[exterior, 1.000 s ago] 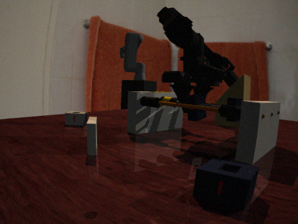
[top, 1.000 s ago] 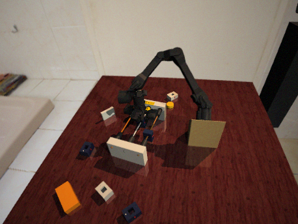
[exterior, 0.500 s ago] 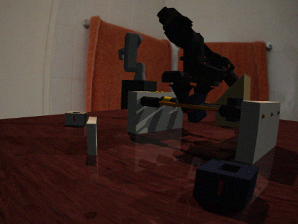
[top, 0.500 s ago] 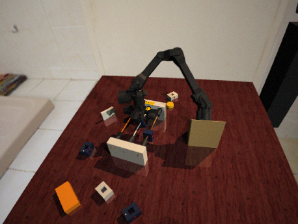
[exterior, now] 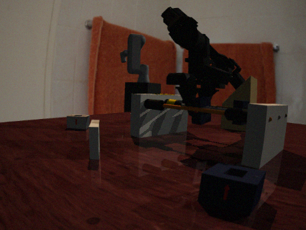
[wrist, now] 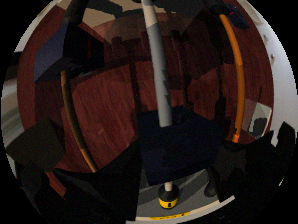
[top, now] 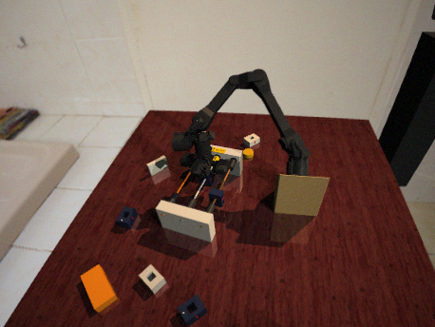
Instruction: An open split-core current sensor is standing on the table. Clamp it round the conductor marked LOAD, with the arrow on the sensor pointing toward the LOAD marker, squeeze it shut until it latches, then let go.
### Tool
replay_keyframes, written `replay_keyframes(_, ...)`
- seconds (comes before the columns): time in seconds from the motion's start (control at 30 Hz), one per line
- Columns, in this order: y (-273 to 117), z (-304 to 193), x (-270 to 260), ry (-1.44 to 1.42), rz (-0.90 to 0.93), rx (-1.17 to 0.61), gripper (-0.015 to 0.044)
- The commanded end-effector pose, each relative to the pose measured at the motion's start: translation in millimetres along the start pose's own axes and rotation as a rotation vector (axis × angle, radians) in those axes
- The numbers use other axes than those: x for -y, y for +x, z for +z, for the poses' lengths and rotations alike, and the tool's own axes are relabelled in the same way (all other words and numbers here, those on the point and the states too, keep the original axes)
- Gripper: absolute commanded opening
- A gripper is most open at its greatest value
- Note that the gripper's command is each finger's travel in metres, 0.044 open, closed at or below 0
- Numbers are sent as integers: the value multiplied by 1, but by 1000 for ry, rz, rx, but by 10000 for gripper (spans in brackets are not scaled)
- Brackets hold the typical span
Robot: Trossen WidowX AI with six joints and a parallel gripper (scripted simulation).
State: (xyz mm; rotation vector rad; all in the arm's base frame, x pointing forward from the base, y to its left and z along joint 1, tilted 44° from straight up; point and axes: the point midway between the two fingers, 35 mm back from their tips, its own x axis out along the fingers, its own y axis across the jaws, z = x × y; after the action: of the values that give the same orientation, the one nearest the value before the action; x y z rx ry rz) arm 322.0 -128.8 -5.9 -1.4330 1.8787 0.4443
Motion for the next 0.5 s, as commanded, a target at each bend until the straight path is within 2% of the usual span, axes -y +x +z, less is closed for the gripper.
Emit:
replay_keyframes(0.0,-3,0,0,-1,-3,1,76)
replay_keyframes(0.1,-1,0,0,-2,0,0,0)
replay_keyframes(0.47,-1,0,-1,-3,-32,1,0)
